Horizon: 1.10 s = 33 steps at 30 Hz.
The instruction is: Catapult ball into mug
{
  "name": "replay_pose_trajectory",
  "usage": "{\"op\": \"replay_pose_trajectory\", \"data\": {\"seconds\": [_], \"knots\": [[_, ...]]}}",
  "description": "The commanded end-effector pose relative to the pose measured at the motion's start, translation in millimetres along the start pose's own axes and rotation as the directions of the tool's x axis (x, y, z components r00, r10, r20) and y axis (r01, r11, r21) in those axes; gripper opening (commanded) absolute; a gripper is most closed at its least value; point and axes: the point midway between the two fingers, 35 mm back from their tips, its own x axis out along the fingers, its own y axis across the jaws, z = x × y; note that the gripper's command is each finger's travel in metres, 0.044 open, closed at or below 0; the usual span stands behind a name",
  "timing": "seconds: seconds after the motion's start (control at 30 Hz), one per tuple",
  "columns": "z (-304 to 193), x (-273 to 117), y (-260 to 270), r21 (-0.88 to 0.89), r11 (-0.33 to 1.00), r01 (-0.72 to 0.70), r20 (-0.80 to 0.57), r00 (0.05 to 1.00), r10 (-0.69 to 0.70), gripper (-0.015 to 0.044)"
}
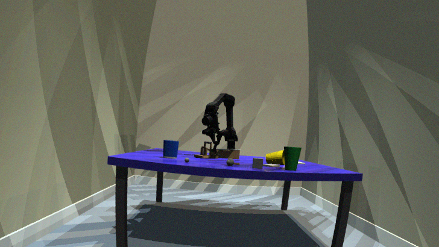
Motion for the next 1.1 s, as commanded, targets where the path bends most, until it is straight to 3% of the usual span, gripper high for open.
{"op": "replay_pose_trajectory", "data": {"seconds": [0.0, 0.97, 1.07], "knots": [[-8.2, 4.0, -11.4, 0.021, 1.0, -0.01, -0.015, 1.0, 0.011, 0.0], [0.4, 27.3, -10.9, 0.027, 1.0, -0.013, -0.013, 1.0, 0.013, 0.0], [0.4, 27.3, -10.9, 0.027, 1.0, -0.013, -0.013, 1.0, 0.013, 0.0079]]}}
